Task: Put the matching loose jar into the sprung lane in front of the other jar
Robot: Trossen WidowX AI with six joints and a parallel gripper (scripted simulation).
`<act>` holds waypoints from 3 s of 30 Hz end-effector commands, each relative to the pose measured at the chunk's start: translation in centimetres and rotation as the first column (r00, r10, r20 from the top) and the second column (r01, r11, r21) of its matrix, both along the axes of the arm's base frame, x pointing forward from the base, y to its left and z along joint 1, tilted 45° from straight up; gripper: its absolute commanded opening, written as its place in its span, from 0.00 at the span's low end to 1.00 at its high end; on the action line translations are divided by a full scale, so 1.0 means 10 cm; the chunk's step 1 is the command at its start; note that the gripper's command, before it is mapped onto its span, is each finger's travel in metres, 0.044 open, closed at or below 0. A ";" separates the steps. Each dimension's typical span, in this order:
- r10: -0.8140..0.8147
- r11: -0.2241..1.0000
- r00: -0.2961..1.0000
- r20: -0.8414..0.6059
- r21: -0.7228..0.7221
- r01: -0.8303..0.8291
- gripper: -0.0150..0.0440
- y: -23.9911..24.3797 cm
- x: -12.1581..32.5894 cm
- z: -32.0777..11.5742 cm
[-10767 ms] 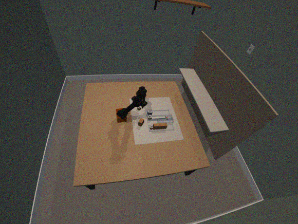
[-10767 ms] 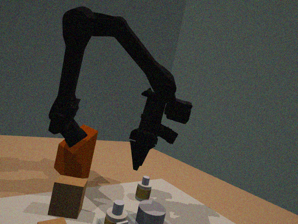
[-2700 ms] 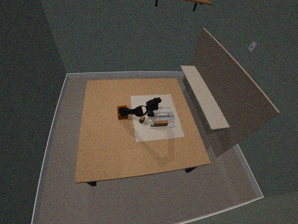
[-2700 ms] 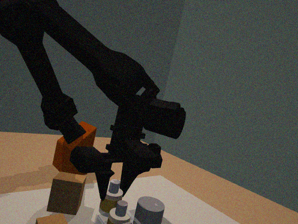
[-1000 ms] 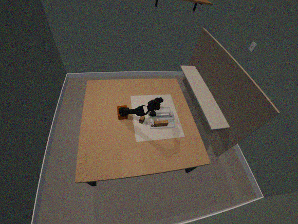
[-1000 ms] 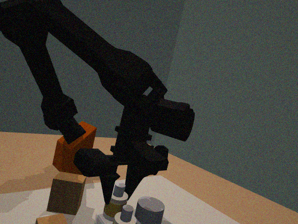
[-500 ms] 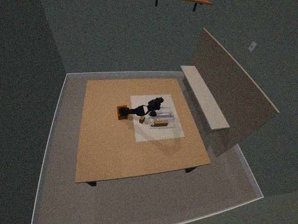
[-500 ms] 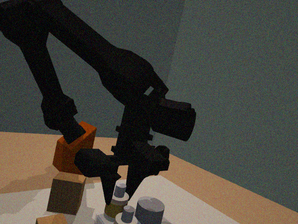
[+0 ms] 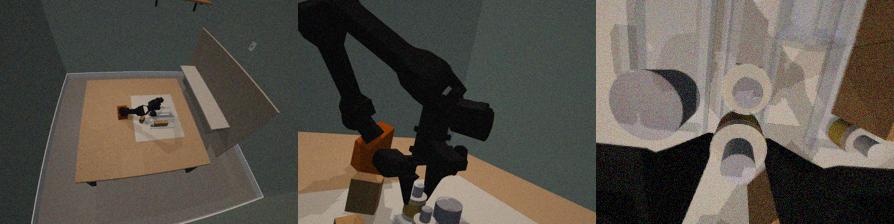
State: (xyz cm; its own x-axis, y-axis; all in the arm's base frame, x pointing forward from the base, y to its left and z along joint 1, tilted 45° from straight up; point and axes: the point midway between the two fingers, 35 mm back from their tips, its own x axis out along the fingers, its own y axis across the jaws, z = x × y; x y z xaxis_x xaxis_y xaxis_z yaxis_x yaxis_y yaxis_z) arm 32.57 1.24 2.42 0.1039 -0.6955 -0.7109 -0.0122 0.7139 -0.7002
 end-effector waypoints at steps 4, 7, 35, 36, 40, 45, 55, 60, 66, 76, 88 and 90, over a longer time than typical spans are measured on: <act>0.007 1.000 0.999 0.036 0.001 -0.007 0.25 0.02 0.10 0.04; 0.007 1.000 0.999 0.036 0.001 -0.007 0.25 0.02 0.10 0.04; 0.007 1.000 0.999 0.036 0.001 -0.007 0.25 0.02 0.11 0.04; 0.007 1.000 0.999 0.036 0.001 -0.007 0.25 0.02 0.11 0.04; 0.007 1.000 0.999 0.036 0.001 -0.007 0.25 0.02 0.12 0.04; 0.007 1.000 0.999 0.036 0.001 -0.007 0.25 0.02 0.13 0.04; 0.007 1.000 0.999 0.036 0.001 -0.007 0.25 0.02 0.14 0.04; 0.007 1.000 0.999 0.036 0.001 -0.007 0.25 0.02 0.15 0.04; 0.007 1.000 0.999 0.036 0.001 -0.007 0.25 0.02 0.15 0.04; 0.007 1.000 0.999 0.036 0.001 -0.007 0.25 0.02 0.17 0.04; 0.007 1.000 0.999 0.036 0.001 -0.007 0.25 0.01 0.17 0.03; 0.007 1.000 0.999 0.036 0.001 -0.007 0.25 0.00 0.17 0.02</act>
